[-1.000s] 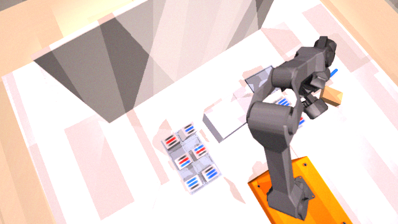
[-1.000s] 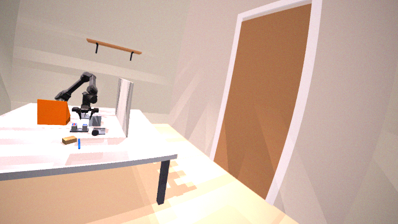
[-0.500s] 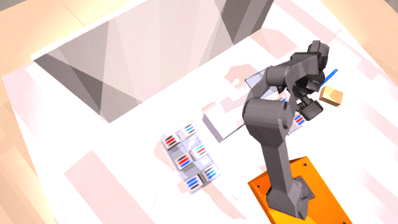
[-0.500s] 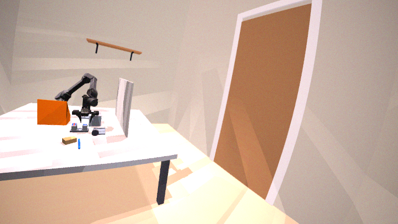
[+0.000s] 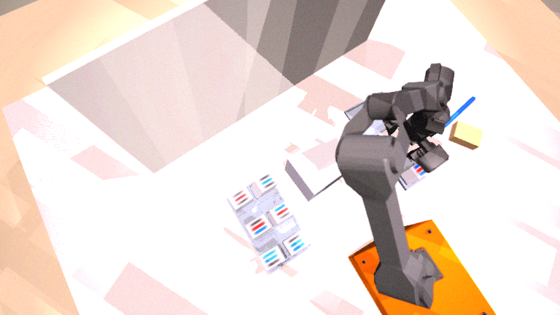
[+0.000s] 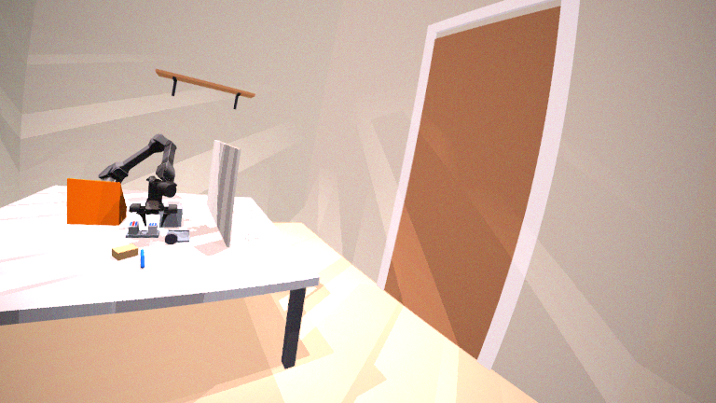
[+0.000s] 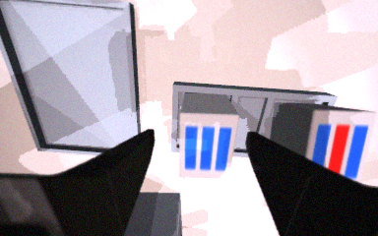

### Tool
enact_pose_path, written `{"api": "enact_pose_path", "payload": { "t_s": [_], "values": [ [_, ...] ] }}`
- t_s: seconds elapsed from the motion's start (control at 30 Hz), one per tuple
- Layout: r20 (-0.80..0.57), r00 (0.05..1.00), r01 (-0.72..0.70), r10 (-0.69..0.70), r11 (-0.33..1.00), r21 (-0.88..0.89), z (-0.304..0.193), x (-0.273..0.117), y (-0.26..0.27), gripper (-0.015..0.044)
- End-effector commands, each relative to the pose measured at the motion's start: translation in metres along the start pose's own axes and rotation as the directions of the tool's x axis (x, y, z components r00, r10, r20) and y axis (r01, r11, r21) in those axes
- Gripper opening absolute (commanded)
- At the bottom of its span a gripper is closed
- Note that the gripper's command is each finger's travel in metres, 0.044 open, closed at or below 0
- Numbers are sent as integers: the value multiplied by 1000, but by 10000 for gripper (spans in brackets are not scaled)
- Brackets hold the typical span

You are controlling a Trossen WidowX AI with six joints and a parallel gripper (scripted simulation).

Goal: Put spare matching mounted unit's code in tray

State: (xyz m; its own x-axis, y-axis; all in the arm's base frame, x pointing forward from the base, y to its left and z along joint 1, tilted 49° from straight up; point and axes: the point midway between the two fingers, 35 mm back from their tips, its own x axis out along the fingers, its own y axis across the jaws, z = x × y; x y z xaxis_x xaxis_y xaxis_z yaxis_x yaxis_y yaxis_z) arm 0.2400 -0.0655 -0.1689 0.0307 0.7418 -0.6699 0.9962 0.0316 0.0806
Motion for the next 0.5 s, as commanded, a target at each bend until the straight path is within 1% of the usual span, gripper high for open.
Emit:
{"api": "enact_pose_path", "payload": {
  "t_s": [0.0,0.47],
  "values": [
    [-8,1000,0,0,1000,10,-1,7,-2,300],
    [-12,1000,0,0,1000,9,-4,27,-4,300]
  ]
}}
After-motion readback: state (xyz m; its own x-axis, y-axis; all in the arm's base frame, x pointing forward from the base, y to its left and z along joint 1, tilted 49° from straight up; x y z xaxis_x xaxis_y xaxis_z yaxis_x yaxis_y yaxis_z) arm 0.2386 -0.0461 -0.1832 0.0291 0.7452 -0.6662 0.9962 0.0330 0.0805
